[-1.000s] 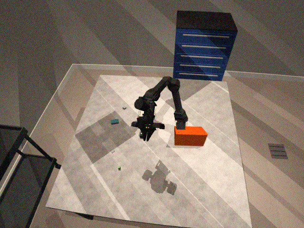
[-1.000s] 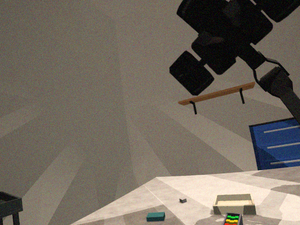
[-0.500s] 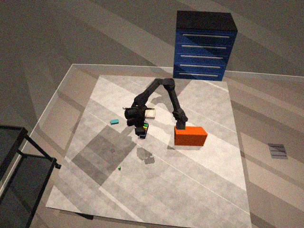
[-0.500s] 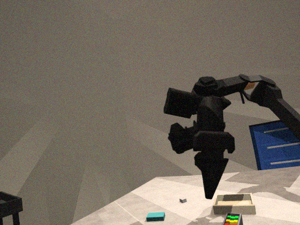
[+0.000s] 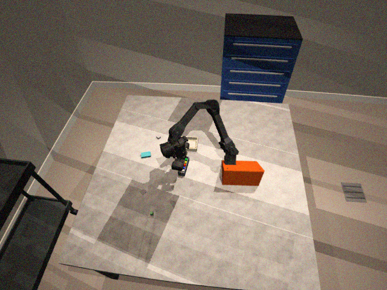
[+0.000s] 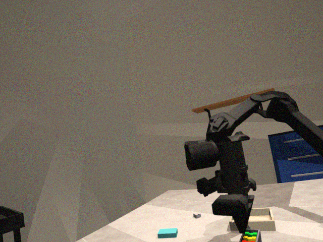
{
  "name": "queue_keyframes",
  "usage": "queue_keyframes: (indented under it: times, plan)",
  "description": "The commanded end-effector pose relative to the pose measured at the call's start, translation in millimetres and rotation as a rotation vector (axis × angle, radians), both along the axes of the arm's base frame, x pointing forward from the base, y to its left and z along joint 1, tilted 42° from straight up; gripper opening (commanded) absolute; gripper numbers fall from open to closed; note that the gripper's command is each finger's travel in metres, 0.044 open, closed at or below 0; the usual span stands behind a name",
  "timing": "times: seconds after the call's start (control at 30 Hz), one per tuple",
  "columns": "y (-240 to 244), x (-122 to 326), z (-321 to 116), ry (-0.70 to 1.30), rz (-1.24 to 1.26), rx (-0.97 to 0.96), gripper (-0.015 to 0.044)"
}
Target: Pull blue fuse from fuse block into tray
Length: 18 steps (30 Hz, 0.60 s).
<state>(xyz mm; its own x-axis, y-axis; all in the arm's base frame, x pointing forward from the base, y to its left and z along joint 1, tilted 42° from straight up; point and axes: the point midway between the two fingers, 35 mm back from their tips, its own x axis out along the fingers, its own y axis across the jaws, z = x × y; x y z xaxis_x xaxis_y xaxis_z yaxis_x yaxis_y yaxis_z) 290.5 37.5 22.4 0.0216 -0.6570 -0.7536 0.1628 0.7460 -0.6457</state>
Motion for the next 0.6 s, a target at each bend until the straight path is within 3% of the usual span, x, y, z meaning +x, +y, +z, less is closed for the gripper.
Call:
queue_keyframes:
  times: [0.0,0.57]
  plan:
    - [-4,0,-1,-0.004,-0.013,-0.014,0.0074]
    - [-15,-1,-13,-0.005,-0.013,-0.014,0.0074]
